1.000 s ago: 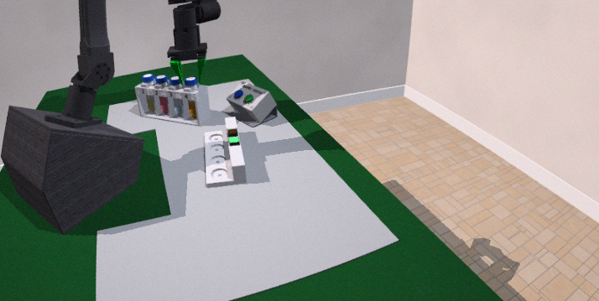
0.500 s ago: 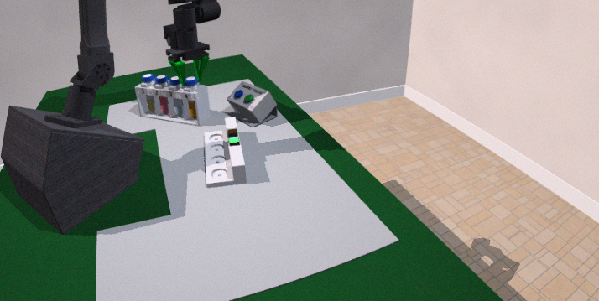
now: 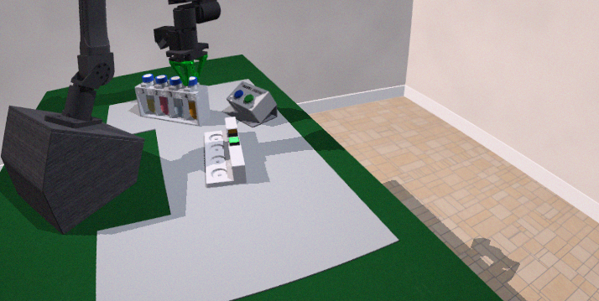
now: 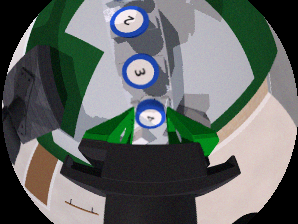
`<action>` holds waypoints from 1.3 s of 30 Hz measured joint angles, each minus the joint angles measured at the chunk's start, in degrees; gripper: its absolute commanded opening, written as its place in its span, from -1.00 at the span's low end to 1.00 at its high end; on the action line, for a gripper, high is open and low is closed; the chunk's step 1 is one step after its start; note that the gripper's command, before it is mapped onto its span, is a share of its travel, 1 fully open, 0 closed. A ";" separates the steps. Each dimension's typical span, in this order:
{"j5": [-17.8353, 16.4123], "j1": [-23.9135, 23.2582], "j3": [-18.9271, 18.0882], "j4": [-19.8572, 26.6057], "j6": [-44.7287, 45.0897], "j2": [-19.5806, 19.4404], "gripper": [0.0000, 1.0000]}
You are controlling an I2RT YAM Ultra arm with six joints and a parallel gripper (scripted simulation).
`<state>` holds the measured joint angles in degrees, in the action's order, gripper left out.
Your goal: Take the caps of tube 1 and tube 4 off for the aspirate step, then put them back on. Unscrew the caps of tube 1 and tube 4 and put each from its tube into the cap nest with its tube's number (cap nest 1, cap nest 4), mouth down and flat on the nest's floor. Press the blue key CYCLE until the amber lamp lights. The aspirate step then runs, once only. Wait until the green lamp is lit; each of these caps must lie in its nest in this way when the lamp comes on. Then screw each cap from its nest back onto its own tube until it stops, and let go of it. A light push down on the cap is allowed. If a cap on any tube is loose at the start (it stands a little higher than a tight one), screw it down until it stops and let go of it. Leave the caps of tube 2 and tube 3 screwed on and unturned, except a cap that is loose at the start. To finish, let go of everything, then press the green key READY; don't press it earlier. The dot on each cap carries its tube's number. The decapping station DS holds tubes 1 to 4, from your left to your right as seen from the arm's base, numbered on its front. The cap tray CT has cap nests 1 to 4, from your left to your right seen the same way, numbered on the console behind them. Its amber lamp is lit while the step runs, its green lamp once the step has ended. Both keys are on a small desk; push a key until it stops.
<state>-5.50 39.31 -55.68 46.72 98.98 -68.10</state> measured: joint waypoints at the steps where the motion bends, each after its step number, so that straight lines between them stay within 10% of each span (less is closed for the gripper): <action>1: 0.00 0.00 0.02 0.07 0.20 0.00 -1.00; 17: 0.00 0.00 0.04 0.04 -1.84 0.11 -1.00; 39: 0.07 0.00 0.04 0.00 -53.77 0.13 -1.00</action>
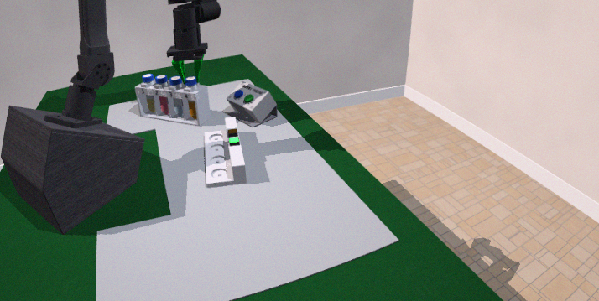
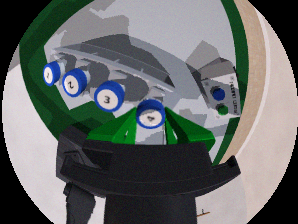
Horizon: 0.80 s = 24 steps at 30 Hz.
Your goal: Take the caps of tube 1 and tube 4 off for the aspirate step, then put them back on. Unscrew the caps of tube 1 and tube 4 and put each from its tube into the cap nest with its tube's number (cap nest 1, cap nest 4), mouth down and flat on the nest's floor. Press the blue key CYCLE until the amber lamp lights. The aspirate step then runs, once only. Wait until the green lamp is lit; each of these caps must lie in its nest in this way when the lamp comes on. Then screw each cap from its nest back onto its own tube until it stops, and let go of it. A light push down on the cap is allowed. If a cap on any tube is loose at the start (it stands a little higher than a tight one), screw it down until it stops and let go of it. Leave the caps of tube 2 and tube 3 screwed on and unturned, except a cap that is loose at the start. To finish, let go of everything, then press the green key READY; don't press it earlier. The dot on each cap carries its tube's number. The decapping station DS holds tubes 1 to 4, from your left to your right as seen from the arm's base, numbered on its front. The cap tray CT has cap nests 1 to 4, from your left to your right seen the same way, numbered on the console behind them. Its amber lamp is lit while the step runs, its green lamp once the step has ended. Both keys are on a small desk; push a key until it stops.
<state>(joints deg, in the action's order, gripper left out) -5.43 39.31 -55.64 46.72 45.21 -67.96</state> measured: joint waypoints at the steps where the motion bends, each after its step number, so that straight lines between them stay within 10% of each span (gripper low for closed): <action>1: 0.02 0.00 0.00 0.00 -2.71 0.00 -1.00; 24: 0.04 0.00 0.00 0.04 -62.40 0.02 -1.00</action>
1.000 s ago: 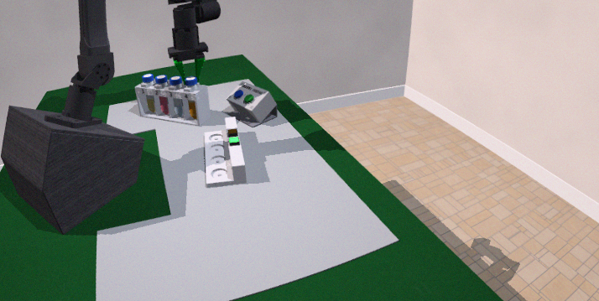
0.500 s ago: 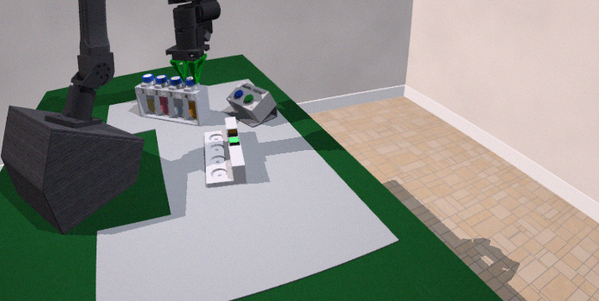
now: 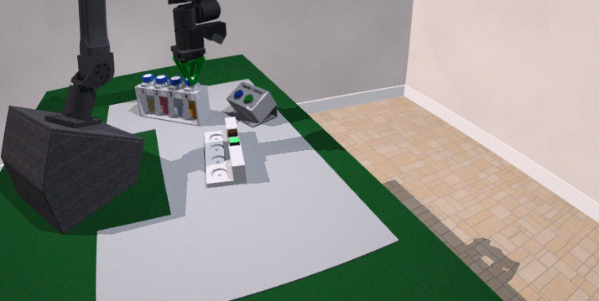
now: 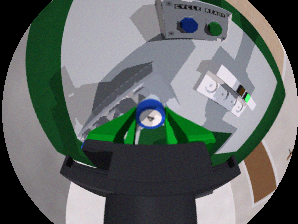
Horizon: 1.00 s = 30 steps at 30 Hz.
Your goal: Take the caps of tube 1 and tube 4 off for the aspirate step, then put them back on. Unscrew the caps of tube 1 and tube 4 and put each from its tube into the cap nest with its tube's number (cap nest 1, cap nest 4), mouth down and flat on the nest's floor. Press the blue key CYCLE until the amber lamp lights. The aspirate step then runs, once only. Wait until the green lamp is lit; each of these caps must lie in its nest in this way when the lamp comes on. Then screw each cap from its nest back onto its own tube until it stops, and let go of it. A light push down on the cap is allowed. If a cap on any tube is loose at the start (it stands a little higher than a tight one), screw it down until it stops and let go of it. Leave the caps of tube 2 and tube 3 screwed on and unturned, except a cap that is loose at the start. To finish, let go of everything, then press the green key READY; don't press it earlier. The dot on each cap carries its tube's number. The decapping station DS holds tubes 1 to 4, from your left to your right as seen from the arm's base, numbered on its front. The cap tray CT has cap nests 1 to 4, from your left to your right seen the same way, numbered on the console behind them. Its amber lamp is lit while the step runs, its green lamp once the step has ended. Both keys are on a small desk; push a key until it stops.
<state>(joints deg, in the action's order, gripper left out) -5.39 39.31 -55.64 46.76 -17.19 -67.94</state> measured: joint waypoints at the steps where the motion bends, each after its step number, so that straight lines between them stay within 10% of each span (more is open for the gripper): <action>1: 0.00 0.00 0.00 0.00 -2.36 0.00 -1.00; 30: -0.02 0.00 0.00 0.04 -74.07 0.00 -1.00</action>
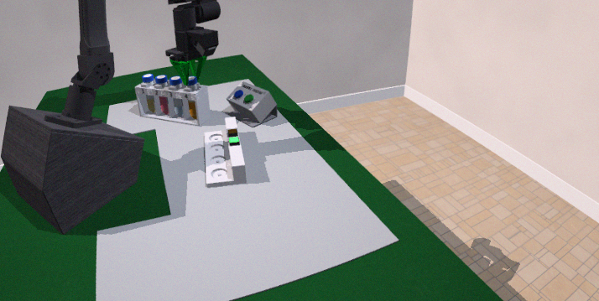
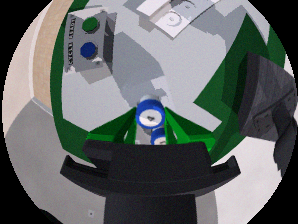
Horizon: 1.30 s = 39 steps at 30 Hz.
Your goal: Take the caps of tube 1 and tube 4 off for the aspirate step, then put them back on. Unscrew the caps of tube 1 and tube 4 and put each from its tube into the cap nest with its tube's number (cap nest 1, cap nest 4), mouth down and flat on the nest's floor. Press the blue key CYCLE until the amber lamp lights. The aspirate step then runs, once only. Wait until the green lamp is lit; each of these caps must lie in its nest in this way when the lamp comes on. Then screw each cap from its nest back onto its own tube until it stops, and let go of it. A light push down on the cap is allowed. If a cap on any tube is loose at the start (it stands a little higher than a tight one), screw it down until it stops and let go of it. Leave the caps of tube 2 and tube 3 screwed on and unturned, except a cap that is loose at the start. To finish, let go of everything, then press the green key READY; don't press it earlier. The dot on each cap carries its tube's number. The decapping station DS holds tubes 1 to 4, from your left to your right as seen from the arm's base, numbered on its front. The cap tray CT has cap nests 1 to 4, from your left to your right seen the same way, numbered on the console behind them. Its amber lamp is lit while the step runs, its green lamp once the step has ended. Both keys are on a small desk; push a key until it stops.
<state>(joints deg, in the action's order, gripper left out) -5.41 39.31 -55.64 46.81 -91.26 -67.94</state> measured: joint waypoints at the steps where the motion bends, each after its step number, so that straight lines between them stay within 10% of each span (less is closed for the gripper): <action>1: 0.00 0.00 0.00 0.00 -1.77 0.00 -1.00; 7: 0.00 0.00 0.02 0.00 -6.95 0.00 -1.00; 8: 0.00 0.00 0.02 0.00 -7.32 0.00 -0.02; 24: -0.13 0.02 0.24 -0.39 -5.53 -0.22 -0.02; 39: -0.15 0.02 0.00 -0.17 22.91 0.04 -0.02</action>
<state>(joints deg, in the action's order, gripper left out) -5.56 39.33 -55.64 46.63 -68.36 -67.90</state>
